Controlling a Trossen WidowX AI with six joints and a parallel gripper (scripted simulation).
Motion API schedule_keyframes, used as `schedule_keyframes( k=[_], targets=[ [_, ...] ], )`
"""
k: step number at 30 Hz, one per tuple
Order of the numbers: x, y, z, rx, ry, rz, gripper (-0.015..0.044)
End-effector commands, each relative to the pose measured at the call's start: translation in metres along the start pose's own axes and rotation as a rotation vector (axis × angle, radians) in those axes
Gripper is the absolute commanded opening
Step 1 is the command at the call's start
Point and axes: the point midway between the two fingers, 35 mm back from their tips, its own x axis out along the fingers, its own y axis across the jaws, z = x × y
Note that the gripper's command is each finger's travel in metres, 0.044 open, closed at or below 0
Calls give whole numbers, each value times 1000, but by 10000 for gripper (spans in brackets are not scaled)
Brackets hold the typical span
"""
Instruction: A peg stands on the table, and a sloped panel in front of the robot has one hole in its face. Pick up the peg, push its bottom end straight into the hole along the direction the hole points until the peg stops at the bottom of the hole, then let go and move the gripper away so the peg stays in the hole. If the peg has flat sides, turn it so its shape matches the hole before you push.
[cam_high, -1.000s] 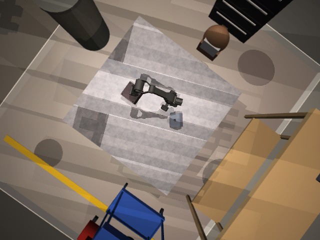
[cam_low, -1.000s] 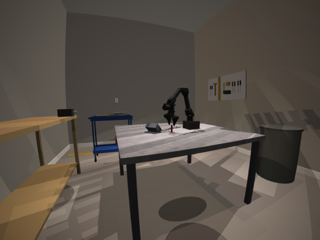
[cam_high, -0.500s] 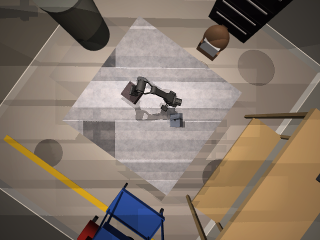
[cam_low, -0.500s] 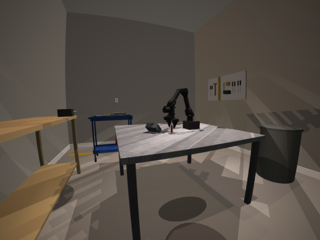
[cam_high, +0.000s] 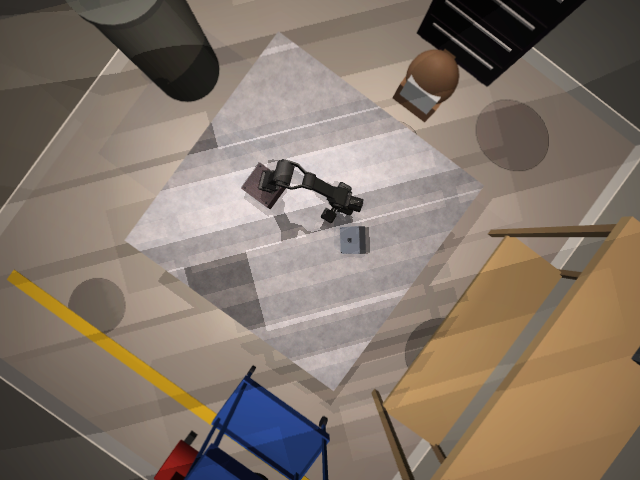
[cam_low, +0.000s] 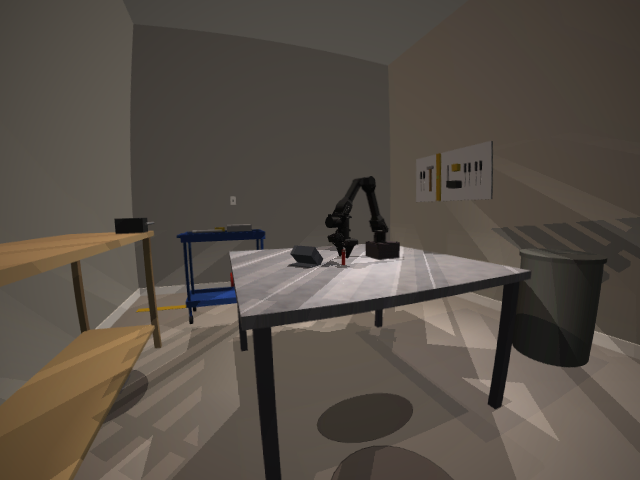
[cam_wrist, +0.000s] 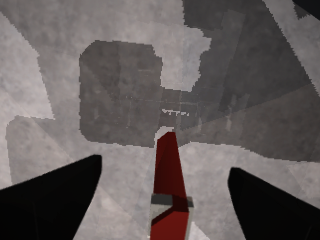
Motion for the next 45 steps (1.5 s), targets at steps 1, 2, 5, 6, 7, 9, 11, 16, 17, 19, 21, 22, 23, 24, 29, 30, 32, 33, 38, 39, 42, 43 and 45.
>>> schedule_keyframes(
  k=[1, 2, 5, 6, 7, 9, 11, 16, 17, 19, 21, 22, 23, 24, 29, 30, 32, 33, 38, 39, 42, 43, 45],
  targets=[
    [-1, 0, 0, 0, -2, 1, 230],
    [-1, 0, 0, 0, -2, 1, 204],
    [-1, 0, 0, 0, -2, 1, 125],
    [-1, 0, 0, 0, -2, 1, 99],
    [-1, 0, 0, 0, -2, 1, 72],
    [-1, 0, 0, 0, -2, 1, 20],
    [-1, 0, 0, 0, -2, 1, 7],
    [-1, 0, 0, 0, -2, 1, 0],
    [-1, 0, 0, 0, -2, 1, 0],
    [-3, 0, 1, 0, -2, 1, 0],
    [-9, 1, 2, 0, -2, 0, 0],
    [-14, 1, 2, -1, -1, 0, 0],
    [-19, 1, 2, -1, -1, 0, 0],
    [-24, 1, 3, -1, -1, -1, 0],
    [-53, 1, 2, -3, 0, -3, 0],
    [-58, 1, 2, -4, 0, -3, 0],
    [-68, 2, 2, -4, 1, -4, 0],
    [-72, 2, 2, -5, 1, -4, 0],
    [-80, 3, 3, -5, 1, -5, 0],
    [-80, 3, 3, -3, 1, -4, 0],
    [-80, 2, 4, 18, -1, 1, 0],
    [-80, 1, 4, 29, -2, 4, 0],
    [-80, 0, 5, 56, -5, 11, 0]
  ],
)
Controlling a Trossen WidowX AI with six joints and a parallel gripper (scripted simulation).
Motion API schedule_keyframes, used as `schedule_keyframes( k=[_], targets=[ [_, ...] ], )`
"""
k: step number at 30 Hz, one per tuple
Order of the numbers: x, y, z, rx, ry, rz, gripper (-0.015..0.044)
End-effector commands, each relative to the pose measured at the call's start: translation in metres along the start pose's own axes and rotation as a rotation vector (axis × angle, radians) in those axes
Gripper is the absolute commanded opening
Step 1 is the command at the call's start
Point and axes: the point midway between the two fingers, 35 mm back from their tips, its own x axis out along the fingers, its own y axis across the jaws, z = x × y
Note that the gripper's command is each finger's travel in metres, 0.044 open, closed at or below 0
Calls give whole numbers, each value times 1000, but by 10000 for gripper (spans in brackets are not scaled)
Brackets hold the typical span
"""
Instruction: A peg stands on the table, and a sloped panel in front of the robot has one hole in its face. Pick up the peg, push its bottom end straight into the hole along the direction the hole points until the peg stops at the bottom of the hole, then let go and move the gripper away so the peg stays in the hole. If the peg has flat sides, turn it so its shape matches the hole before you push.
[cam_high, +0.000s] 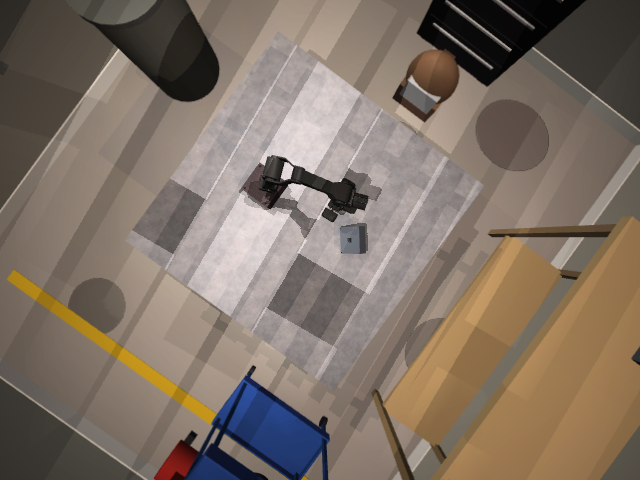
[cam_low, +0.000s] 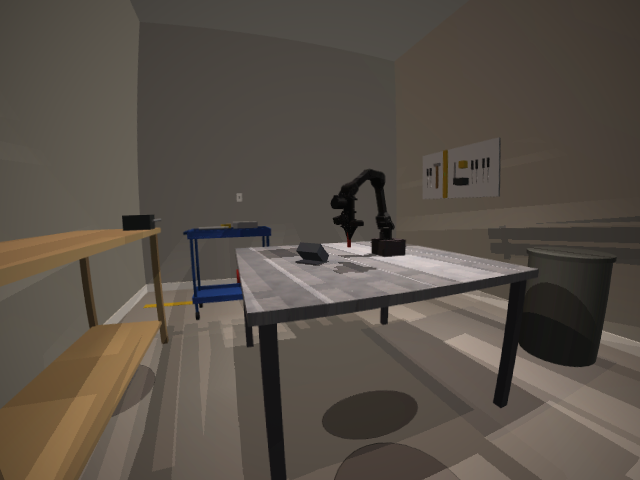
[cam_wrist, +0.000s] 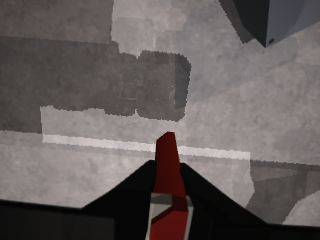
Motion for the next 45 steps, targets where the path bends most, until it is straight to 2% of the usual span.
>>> schedule_keyframes(
  k=[1, 45],
  targets=[
    [-2, -2, 2, 53, -4, 14, 0],
    [-2, -33, 22, 649, -35, 176, 0]
  ],
)
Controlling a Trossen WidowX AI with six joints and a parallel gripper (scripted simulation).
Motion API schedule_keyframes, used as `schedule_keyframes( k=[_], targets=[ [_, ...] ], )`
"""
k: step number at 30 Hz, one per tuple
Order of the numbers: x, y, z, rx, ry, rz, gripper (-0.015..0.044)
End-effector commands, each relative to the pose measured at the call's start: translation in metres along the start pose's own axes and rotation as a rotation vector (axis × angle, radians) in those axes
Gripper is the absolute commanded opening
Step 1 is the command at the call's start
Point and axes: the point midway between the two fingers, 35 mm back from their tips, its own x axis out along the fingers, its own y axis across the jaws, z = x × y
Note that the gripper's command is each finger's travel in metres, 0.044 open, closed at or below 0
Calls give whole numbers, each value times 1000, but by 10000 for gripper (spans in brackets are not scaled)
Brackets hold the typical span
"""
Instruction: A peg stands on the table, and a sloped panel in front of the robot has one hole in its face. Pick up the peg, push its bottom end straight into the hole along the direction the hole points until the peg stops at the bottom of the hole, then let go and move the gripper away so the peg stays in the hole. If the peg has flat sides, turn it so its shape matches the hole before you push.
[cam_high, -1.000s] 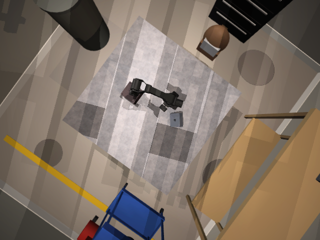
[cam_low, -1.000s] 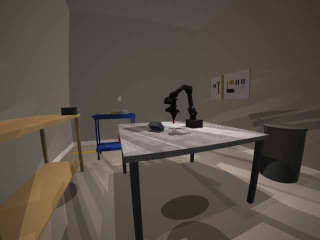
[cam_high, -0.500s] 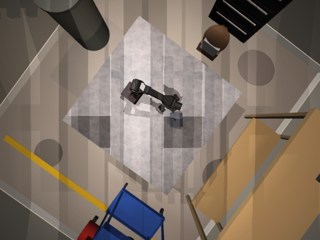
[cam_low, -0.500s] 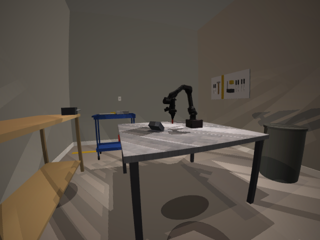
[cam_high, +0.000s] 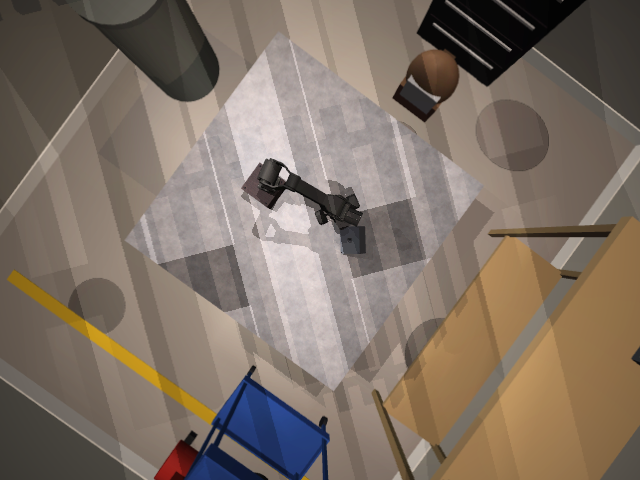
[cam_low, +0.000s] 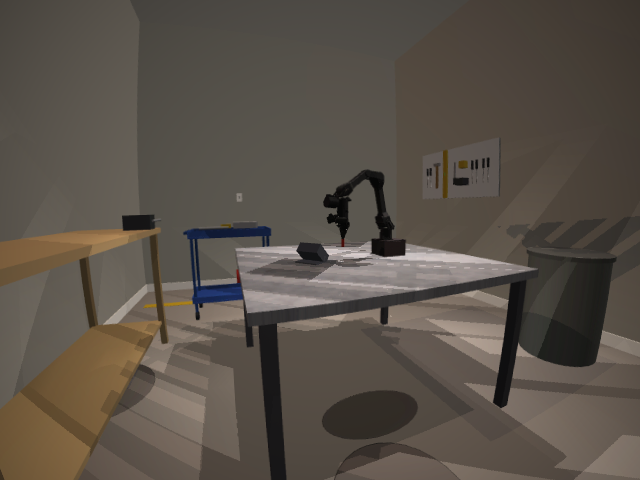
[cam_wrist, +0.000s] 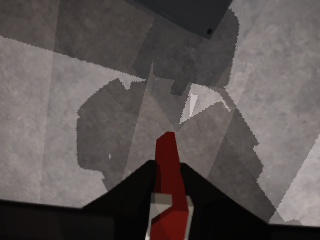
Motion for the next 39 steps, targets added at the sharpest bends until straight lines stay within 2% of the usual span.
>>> schedule_keyframes(
  k=[1, 39],
  targets=[
    [-1, -1, 3, 66, 1, 22, 0],
    [-8, -18, 33, 567, 13, 166, 0]
  ],
)
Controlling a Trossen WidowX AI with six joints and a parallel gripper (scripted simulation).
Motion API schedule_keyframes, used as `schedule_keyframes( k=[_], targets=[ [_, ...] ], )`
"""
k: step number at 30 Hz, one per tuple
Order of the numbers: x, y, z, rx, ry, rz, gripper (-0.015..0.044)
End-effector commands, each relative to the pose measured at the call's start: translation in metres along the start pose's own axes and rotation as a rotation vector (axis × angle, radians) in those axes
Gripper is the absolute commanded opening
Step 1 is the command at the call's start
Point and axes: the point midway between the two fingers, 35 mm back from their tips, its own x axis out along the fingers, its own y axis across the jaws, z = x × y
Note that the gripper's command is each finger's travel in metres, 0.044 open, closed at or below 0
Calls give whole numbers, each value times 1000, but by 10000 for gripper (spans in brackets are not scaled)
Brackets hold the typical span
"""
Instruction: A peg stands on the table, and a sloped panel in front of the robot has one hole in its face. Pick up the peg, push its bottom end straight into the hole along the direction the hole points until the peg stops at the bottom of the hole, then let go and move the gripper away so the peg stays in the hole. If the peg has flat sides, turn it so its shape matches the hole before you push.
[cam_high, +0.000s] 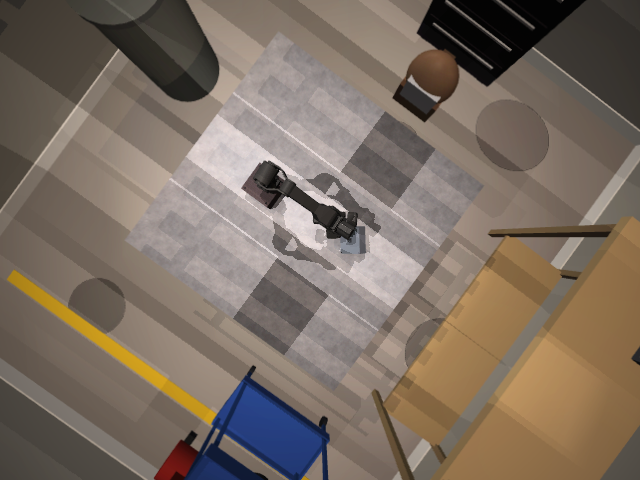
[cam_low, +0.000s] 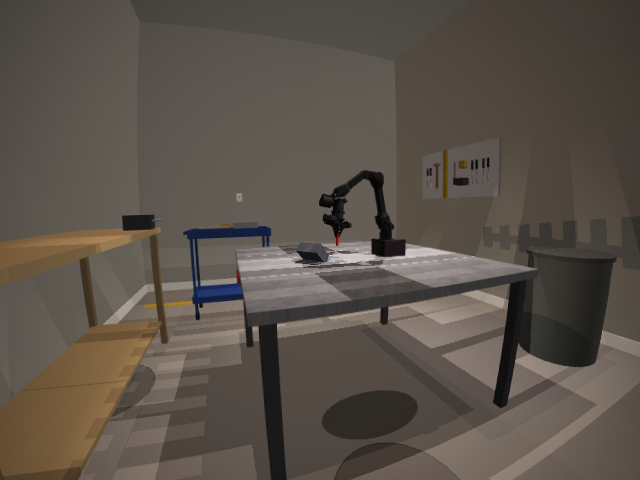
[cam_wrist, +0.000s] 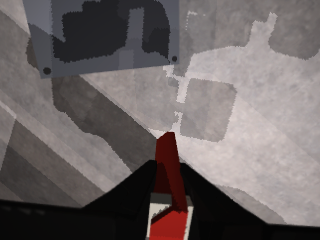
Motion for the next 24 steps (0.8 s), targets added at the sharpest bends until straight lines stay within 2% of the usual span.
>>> schedule_keyframes(
  k=[1, 24],
  targets=[
    [-2, 0, 4, 64, 7, 21, 0],
    [-9, -1, 25, 359, 33, 106, 0]
  ],
)
